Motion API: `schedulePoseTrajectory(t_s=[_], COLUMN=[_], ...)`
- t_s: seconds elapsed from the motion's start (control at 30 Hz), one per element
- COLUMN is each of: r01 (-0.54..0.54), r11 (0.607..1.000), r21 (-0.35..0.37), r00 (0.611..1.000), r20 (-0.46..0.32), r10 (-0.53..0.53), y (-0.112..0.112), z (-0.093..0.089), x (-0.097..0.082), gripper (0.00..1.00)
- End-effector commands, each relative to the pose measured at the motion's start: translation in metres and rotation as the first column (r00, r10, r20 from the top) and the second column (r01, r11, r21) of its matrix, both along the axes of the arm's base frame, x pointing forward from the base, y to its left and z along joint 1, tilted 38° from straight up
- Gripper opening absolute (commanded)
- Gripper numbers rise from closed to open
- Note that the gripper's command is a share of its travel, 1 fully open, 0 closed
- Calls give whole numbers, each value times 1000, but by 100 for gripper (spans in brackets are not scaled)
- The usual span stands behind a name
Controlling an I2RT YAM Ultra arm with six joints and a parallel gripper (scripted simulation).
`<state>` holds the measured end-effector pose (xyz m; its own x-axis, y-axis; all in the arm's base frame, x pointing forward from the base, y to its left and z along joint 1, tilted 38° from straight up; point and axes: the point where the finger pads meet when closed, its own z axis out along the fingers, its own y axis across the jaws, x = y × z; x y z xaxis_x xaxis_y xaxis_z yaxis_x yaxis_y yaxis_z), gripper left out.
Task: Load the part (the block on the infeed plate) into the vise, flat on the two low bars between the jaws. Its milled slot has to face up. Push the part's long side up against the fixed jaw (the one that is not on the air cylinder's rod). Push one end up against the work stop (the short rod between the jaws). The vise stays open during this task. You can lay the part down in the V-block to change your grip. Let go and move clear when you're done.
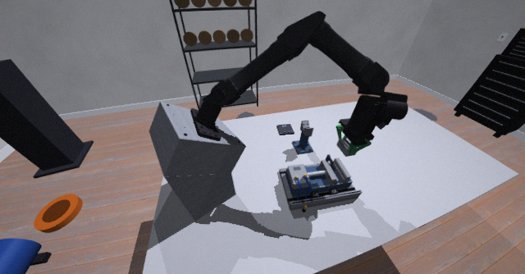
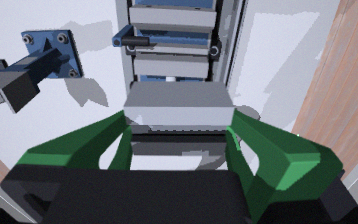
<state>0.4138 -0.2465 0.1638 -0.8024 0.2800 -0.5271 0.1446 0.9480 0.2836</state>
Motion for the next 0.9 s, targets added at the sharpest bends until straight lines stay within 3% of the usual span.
schedulePoseTrajectory(t_s=[0.0, 0.13, 0.87], r01=[58, 67, 69], r11=[998, 998, 998], r21=[4, 21, 6], r00=[998, 997, 997], r20=[35, 22, 38], r10=[-58, -67, -69], y=[-16, -18, -20], z=[22, 15, 21], x=[-6, -6, -5], gripper=[0, 0, 0])
